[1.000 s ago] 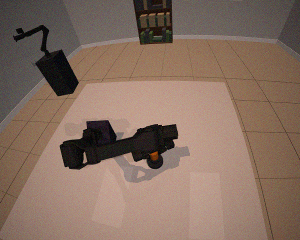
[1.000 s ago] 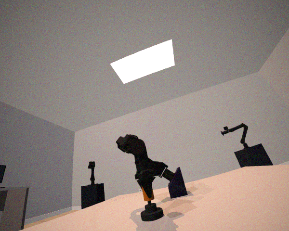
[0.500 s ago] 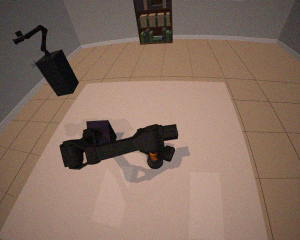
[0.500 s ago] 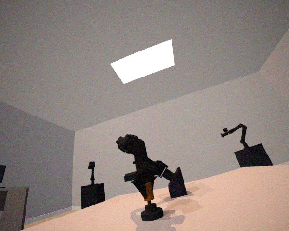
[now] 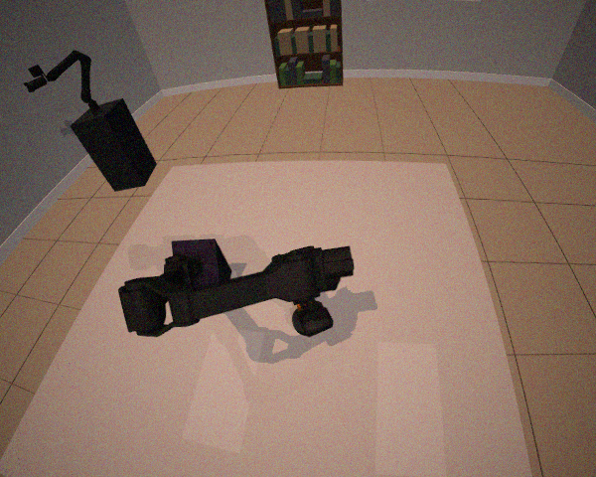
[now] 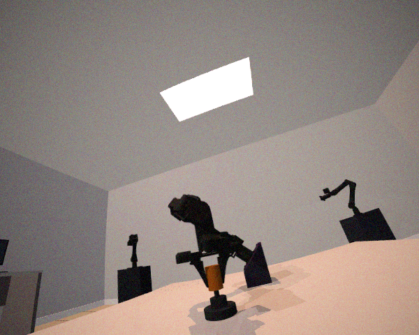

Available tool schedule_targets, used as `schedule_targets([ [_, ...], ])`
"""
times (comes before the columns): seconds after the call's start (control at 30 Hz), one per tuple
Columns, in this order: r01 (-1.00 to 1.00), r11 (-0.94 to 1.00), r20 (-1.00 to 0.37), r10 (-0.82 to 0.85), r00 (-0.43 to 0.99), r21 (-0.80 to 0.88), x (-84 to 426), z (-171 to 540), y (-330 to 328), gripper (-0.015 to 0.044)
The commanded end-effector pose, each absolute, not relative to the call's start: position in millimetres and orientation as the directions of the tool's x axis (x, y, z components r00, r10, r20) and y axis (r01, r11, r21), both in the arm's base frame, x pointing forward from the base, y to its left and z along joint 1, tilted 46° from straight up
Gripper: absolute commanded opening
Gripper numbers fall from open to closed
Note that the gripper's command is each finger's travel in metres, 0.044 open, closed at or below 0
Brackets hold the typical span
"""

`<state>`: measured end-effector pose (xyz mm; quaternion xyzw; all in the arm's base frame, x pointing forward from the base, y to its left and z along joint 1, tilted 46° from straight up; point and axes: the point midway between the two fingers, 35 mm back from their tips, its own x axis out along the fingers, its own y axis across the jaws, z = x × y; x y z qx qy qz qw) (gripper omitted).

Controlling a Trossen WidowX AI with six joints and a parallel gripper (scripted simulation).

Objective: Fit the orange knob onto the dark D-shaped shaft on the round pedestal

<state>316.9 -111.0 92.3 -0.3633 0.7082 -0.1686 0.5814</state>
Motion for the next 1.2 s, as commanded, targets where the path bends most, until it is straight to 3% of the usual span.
schedule_targets([
  [0.0,0.342,0.645,-0.700,-0.712,-0.056,-0.683,316.4,92.7,-106.6,0.0000],
  [1.17,0.342,0.645,-0.700,-0.712,-0.056,-0.684,315.9,89.4,-112.1,0.0000],
])
